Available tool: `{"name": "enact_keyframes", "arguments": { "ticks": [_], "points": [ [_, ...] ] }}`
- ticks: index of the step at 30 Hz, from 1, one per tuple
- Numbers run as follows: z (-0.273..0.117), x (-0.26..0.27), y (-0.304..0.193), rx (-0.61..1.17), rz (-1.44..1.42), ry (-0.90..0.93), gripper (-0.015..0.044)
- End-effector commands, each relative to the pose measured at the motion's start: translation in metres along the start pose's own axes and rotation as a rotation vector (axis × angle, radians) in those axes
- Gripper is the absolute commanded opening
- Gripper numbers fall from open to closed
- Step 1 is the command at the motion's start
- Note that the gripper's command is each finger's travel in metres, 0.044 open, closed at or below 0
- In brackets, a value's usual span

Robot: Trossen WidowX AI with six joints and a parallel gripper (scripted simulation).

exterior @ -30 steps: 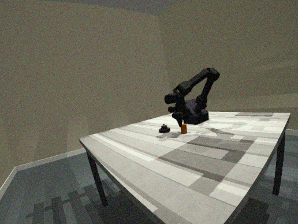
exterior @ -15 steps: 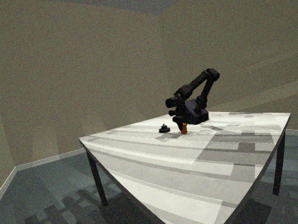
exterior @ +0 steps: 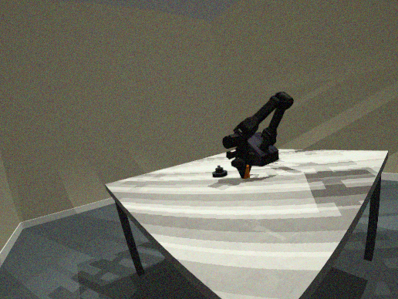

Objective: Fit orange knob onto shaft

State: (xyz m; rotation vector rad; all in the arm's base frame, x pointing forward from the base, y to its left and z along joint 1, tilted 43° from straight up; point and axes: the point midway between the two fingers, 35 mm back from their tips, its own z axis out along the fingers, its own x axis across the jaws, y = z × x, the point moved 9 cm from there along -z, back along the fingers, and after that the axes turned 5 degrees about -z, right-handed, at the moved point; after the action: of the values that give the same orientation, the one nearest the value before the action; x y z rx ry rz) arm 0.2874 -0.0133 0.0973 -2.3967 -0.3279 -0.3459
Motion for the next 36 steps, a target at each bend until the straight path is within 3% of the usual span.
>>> {"name": "enact_keyframes", "arguments": {
  "ticks": [1, 7, 14, 19, 36],
  "points": [
    [0.002, -0.001, 0.000, 0.004, 0.004, 0.001, 0.0335],
    [0.002, -0.001, 0.000, 0.004, 0.004, 0.001, 0.0177],
    [0.002, -0.001, 0.000, 0.004, 0.004, 0.001, 0.0131],
    [-0.005, 0.001, 0.001, 0.001, 0.004, 0.000, 0.0000],
    [-0.055, 0.006, 0.008, -0.011, 0.005, -0.005, 0.0000]
  ]
}}
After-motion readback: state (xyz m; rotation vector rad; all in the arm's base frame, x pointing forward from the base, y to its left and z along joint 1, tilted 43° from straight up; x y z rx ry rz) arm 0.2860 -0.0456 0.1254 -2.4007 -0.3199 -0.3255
